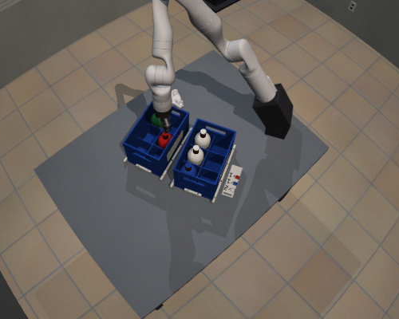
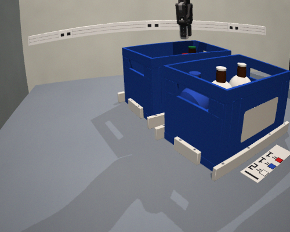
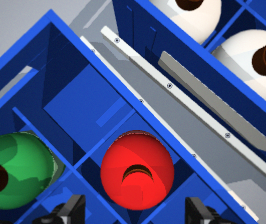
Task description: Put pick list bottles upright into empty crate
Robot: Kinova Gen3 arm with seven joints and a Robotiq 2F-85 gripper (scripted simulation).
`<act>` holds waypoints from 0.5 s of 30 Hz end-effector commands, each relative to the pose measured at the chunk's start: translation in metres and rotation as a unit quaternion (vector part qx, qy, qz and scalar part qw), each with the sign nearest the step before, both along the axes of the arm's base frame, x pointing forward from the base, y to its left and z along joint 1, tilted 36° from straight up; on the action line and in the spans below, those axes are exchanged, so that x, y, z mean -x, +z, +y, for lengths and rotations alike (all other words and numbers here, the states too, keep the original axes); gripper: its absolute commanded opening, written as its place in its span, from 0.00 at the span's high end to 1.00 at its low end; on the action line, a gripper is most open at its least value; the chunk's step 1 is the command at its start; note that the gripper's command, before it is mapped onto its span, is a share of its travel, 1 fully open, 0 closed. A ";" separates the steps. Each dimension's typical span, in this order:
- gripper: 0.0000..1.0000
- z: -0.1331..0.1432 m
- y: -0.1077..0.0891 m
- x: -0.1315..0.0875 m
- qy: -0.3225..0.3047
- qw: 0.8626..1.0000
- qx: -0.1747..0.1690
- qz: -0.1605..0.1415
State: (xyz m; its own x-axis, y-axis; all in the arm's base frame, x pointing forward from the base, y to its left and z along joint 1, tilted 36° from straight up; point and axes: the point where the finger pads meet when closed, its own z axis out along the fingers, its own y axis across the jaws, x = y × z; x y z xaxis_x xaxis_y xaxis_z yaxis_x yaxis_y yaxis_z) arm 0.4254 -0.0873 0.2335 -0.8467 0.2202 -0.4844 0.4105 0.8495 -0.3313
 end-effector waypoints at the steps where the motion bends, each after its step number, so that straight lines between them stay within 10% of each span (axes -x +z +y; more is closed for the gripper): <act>1: 0.33 -0.001 -0.003 -0.002 0.000 1.000 0.000 -0.001; 15: 0.33 -0.009 -0.016 -0.007 0.000 1.000 0.000 -0.001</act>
